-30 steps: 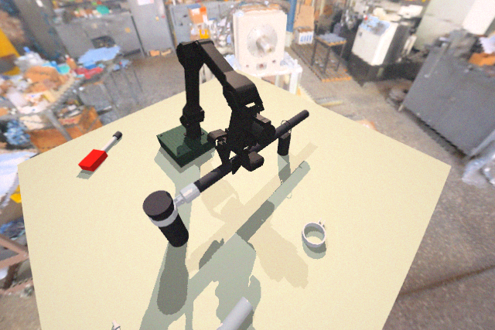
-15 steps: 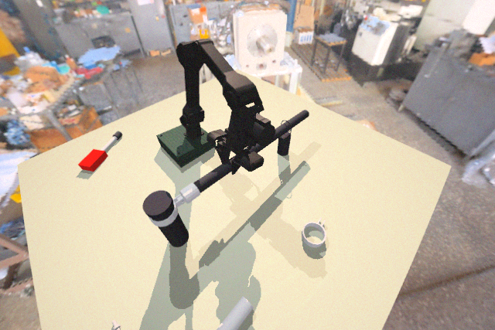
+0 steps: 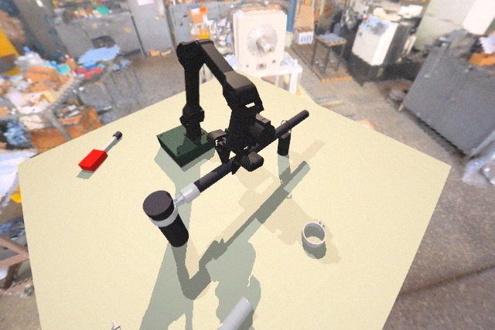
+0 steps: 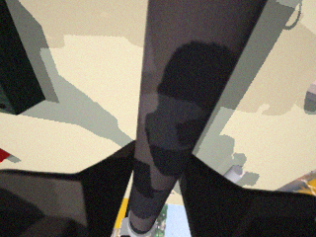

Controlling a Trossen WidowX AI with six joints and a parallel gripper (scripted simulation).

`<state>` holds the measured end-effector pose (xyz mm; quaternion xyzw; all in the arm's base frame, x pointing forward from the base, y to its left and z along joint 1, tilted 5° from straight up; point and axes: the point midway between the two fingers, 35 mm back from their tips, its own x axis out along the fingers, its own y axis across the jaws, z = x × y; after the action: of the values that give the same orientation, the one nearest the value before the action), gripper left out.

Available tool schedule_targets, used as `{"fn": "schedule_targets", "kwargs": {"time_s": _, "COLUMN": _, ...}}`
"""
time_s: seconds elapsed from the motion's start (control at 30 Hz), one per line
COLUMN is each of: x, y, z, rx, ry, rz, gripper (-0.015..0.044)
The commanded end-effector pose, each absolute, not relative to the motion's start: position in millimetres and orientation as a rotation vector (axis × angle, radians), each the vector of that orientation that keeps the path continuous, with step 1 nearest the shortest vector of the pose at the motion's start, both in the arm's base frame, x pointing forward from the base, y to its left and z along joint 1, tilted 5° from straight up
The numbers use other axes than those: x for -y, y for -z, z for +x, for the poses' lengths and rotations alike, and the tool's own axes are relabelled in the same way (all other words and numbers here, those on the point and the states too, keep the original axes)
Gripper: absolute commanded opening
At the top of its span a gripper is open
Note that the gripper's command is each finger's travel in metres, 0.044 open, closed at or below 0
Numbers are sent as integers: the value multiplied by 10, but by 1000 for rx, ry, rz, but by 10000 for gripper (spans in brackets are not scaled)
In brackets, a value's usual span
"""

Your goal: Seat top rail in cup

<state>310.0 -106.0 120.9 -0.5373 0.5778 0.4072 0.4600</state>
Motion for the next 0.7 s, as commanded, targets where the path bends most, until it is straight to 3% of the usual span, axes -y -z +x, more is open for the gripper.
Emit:
{"fn": "schedule_targets", "kwargs": {"time_s": 0.0, "x": 1076, "y": -1211, "z": 3098, "rx": -1427, "ry": -999, "rz": -1327, "gripper": 0}}
{"fn": "schedule_targets", "kwargs": {"time_s": 0.67, "x": 1053, "y": -1201, "z": 3115, "rx": -1417, "ry": -1007, "rz": -1325, "gripper": 0}}
